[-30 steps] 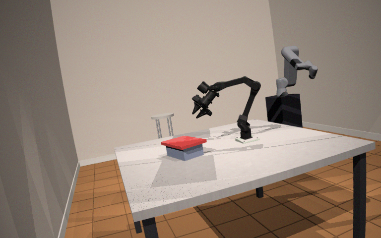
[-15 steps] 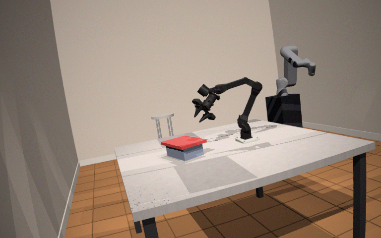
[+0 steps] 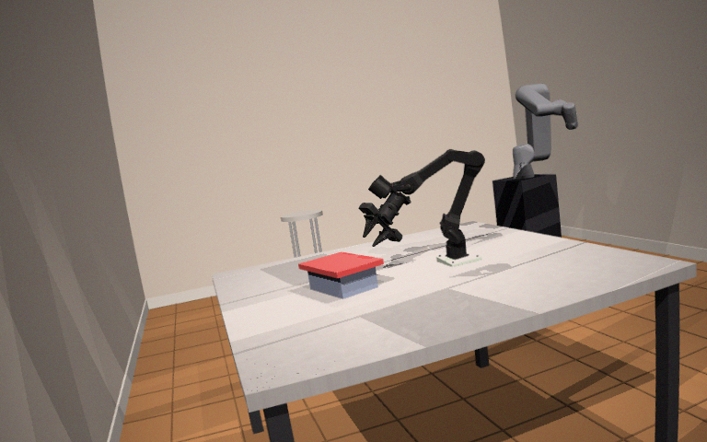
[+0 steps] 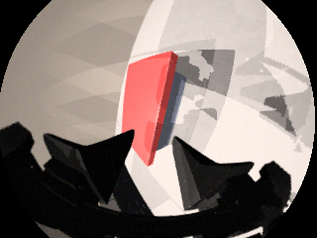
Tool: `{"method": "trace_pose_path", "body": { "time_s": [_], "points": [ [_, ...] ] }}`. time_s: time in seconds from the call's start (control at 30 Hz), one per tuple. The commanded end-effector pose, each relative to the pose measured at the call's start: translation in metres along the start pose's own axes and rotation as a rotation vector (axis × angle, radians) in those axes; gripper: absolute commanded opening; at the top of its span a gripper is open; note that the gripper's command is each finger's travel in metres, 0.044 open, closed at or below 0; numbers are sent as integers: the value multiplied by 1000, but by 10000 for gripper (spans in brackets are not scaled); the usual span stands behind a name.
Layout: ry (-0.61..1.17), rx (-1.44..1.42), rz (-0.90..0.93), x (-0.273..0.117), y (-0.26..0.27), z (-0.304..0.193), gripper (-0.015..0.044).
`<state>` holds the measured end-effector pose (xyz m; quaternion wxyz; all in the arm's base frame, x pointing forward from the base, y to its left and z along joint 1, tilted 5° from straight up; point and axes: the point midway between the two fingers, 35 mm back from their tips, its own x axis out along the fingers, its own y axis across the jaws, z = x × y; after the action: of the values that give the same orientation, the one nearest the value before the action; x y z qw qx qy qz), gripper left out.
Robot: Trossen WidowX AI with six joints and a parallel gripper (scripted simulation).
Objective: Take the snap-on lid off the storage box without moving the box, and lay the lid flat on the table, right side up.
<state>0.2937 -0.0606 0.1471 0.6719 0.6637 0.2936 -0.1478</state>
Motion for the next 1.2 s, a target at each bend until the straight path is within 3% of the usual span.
{"method": "trace_pose_path", "body": {
  "time_s": [0.0,1.17],
  "points": [
    [0,6,-6,5,-4,0,235],
    [1,5,-2,61,-3,0,235]
  ]
}}
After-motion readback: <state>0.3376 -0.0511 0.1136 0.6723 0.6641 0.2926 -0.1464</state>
